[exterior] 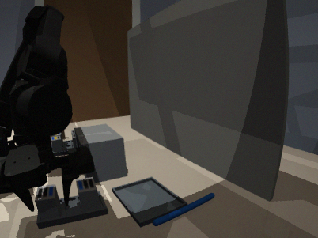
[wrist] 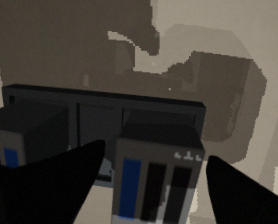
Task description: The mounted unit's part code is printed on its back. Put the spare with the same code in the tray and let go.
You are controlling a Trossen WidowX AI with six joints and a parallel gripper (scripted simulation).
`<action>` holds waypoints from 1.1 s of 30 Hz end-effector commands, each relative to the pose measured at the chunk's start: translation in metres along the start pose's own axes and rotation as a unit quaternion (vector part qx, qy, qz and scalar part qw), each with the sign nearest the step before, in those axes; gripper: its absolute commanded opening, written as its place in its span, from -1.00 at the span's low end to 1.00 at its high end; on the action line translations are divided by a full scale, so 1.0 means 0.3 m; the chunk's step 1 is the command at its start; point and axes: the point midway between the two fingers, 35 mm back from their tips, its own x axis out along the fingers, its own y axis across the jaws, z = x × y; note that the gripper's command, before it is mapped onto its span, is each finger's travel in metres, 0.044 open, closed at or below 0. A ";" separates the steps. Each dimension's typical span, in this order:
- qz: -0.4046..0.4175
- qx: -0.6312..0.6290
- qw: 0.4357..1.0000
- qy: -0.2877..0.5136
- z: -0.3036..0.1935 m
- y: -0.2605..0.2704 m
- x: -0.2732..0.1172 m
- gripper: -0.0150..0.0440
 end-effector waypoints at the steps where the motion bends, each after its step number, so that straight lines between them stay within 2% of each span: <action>1: 0.001 0.004 1.000 0.002 -0.004 -0.001 0.005 0.53; 2: 0.001 0.004 1.000 0.002 -0.004 -0.001 0.005 0.53; 7: 0.000 0.000 1.000 0.000 -0.001 -0.001 0.002 0.08; 14: 0.000 0.000 1.000 0.000 -0.001 -0.001 0.002 -0.08; 19: 0.000 0.000 1.000 0.000 -0.001 -0.001 0.002 -0.49; 27: 0.000 0.000 1.000 0.000 -0.001 0.000 -0.002 -0.49; 33: 0.000 0.002 1.000 0.000 0.008 0.006 -0.128 -0.49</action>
